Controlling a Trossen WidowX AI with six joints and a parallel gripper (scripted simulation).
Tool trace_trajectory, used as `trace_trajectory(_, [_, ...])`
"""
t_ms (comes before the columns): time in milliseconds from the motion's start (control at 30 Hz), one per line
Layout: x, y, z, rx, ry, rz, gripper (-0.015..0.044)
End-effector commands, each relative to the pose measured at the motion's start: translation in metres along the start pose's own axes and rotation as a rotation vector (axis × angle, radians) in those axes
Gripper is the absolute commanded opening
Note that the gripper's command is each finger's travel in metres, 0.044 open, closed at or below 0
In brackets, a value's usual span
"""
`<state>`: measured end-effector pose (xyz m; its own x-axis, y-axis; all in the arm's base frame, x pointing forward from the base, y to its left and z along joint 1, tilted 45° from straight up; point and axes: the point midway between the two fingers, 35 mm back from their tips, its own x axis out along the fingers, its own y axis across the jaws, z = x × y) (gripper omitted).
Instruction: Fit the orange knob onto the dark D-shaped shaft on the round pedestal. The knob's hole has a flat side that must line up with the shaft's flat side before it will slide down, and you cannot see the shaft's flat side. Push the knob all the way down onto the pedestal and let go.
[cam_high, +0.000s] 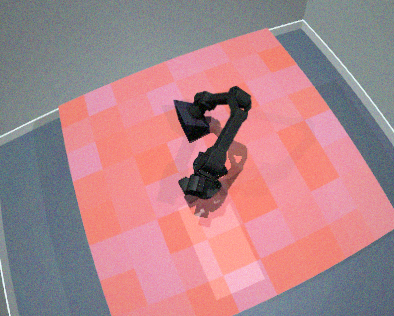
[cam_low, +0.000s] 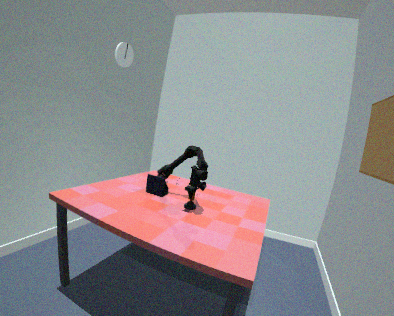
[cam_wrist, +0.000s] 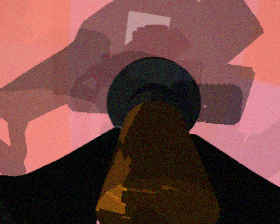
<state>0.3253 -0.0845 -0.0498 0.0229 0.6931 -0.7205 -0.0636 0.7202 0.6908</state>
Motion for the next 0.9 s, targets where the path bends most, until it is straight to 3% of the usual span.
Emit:
trace_trajectory(0, [-0.0039, -0.0001, -0.001, 0.001, -0.005, 0.001, 0.0])
trace_trajectory(267, [-0.0046, -0.0019, -0.0015, -0.209, -0.005, 0.0, 0.0])
trace_trajectory(867, [-0.003, -0.0013, 0.0, -0.209, -0.005, 0.0, 0.0])
